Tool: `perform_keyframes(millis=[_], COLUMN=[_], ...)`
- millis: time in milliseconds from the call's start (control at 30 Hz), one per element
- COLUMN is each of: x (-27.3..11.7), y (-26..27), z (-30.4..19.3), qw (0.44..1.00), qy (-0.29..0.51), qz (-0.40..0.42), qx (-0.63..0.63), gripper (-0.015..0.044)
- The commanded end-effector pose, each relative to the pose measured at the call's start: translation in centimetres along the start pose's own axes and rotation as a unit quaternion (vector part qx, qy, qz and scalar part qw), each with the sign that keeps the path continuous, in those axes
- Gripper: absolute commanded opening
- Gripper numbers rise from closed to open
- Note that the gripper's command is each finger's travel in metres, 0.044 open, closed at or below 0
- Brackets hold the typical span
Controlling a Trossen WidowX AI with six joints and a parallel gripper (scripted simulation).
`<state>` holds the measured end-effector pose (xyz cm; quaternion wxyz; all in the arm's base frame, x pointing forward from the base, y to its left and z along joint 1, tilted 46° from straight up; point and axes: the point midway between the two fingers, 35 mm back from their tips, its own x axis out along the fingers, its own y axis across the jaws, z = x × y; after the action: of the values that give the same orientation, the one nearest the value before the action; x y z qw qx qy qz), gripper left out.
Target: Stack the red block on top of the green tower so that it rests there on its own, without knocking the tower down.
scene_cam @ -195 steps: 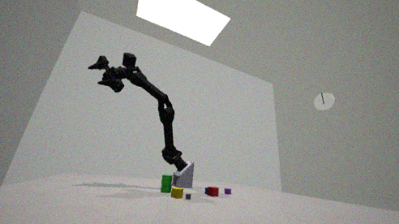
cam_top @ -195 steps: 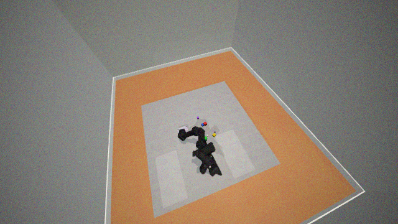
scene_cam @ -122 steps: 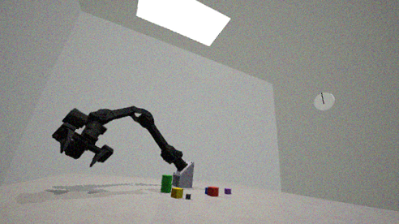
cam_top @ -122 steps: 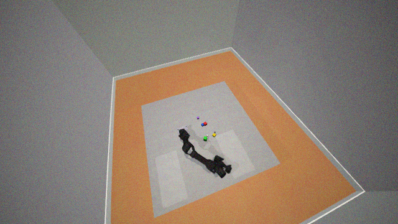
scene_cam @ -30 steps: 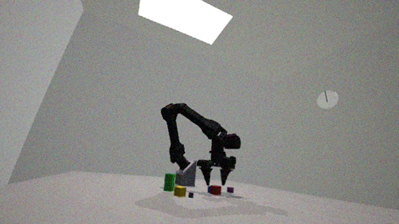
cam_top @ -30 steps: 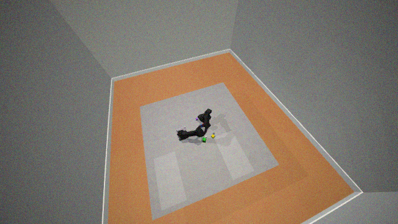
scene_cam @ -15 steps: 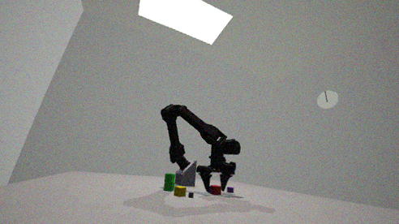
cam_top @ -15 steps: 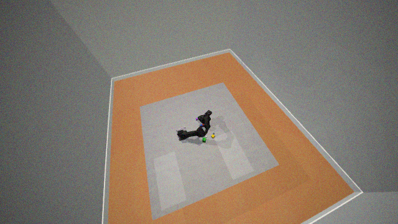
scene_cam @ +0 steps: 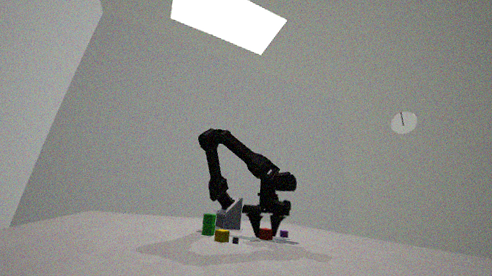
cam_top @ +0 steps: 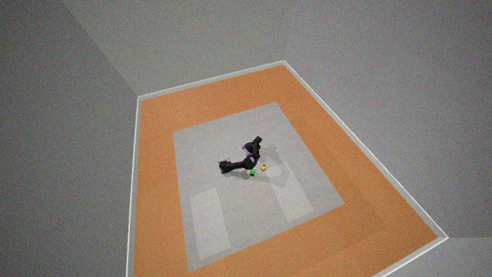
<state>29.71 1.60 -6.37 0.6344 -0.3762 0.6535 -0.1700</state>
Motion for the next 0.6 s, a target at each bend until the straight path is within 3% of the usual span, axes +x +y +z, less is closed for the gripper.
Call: perform_keyframes(millis=[0,200,433,567], x=[0.00,0.00,0.00,-0.91], y=[-0.04,-0.04,-0.04,0.00], z=[0.06,0.06,0.06,0.08], qw=[1.000,1.000,1.000,1.000], qy=[-0.002,-0.002,-0.002,-0.002], qz=[-0.002,-0.002,-0.002,-0.002], qx=[-0.002,-0.002,-0.002,-0.002], gripper=[0.0309,0.0151,0.0105,0.0000])
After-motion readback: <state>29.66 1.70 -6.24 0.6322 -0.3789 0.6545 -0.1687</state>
